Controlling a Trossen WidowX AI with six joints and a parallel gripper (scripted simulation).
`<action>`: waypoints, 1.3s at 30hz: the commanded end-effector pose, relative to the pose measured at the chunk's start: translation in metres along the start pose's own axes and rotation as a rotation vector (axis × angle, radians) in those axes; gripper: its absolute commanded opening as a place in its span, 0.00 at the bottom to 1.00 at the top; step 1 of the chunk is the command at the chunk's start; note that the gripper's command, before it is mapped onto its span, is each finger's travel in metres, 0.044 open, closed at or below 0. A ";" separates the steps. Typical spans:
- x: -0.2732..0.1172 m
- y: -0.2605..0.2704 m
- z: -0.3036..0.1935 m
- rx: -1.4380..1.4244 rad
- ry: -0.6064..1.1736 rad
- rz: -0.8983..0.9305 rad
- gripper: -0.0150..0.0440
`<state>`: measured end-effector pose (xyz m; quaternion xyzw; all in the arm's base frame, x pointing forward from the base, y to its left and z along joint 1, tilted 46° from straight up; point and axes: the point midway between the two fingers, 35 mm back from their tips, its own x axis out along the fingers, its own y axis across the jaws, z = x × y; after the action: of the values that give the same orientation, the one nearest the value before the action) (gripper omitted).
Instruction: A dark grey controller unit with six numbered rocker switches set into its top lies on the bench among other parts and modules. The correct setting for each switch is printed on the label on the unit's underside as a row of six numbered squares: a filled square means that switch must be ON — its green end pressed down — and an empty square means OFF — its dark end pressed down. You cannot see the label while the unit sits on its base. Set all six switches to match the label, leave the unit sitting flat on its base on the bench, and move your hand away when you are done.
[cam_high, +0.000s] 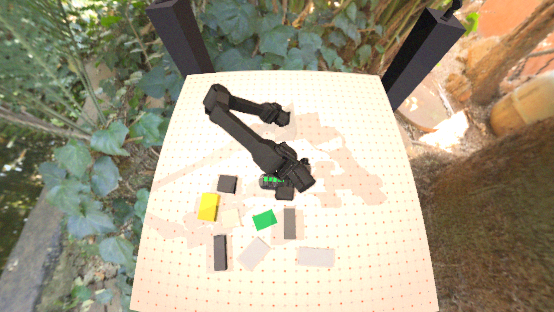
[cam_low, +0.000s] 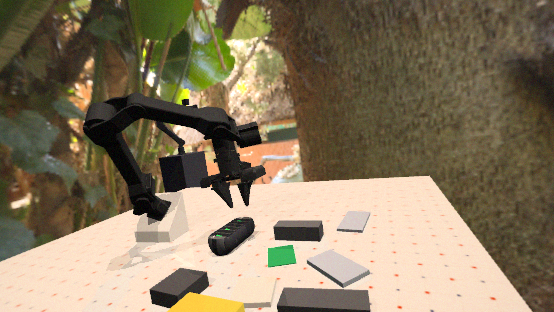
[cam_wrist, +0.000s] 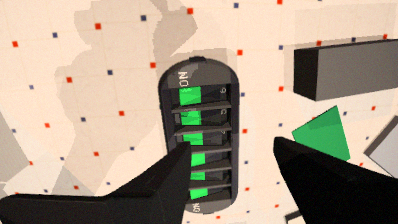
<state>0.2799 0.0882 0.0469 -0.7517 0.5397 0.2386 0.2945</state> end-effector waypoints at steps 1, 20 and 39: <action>0.009 0.026 0.010 0.004 0.004 -0.064 0.42; 0.032 0.074 0.021 0.003 -0.002 -0.178 0.25; 0.062 0.076 0.022 0.002 -0.004 -0.178 0.25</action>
<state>0.2259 0.0500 -0.0197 -0.7945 0.4680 0.2118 0.3239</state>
